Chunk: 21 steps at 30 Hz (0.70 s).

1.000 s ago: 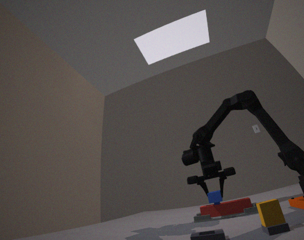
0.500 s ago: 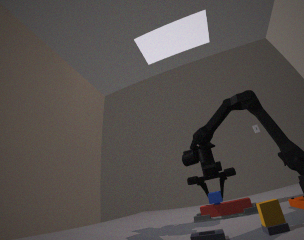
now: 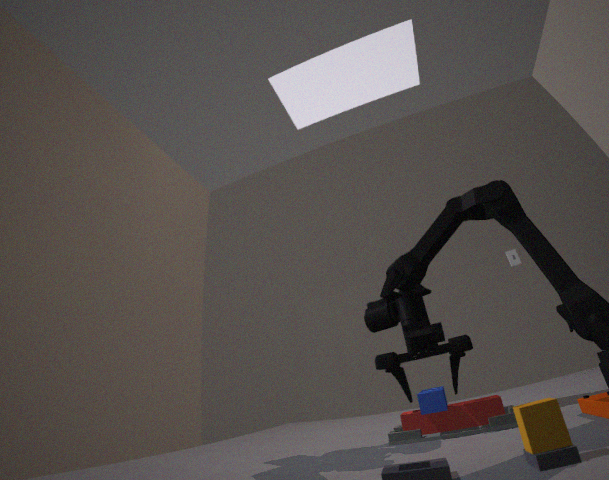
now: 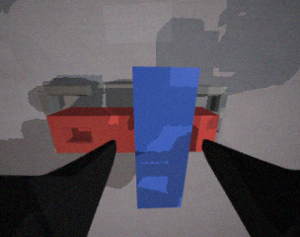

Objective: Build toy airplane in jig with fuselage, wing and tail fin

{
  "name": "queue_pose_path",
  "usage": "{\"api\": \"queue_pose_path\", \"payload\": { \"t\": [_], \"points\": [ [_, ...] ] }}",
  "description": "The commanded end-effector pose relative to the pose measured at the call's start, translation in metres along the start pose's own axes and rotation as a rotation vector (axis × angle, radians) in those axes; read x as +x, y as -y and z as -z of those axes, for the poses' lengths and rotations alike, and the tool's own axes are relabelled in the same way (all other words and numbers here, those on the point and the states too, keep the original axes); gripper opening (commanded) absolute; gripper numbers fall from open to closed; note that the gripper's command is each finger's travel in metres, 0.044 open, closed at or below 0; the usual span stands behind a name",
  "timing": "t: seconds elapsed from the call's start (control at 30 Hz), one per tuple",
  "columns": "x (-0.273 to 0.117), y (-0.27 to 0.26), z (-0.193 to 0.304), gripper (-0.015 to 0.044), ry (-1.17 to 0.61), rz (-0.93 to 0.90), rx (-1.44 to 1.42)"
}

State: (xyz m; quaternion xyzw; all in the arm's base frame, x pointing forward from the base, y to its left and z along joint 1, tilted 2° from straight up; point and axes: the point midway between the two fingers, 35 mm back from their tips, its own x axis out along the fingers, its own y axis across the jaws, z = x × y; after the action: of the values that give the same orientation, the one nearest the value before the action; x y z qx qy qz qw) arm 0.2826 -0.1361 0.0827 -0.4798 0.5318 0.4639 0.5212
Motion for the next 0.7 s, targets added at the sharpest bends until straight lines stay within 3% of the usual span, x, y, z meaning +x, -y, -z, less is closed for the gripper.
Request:
{"api": "queue_pose_path", "payload": {
  "t": [0.0, 0.17, 0.4, 0.57, 0.67],
  "points": [
    [0.000, 0.000, 0.000, 0.0440, 0.000, 0.001, 0.000],
    [-0.008, 0.001, 0.000, 0.0440, 0.000, 0.001, 0.000],
    [-0.084, 0.000, 0.000, 0.0440, -0.003, 0.001, -0.004],
    [-0.086, 0.003, 0.000, 0.0440, -0.003, 0.002, 0.011],
    [-0.086, 0.003, 0.001, 0.0440, -0.003, 0.003, 0.224]
  ]
}}
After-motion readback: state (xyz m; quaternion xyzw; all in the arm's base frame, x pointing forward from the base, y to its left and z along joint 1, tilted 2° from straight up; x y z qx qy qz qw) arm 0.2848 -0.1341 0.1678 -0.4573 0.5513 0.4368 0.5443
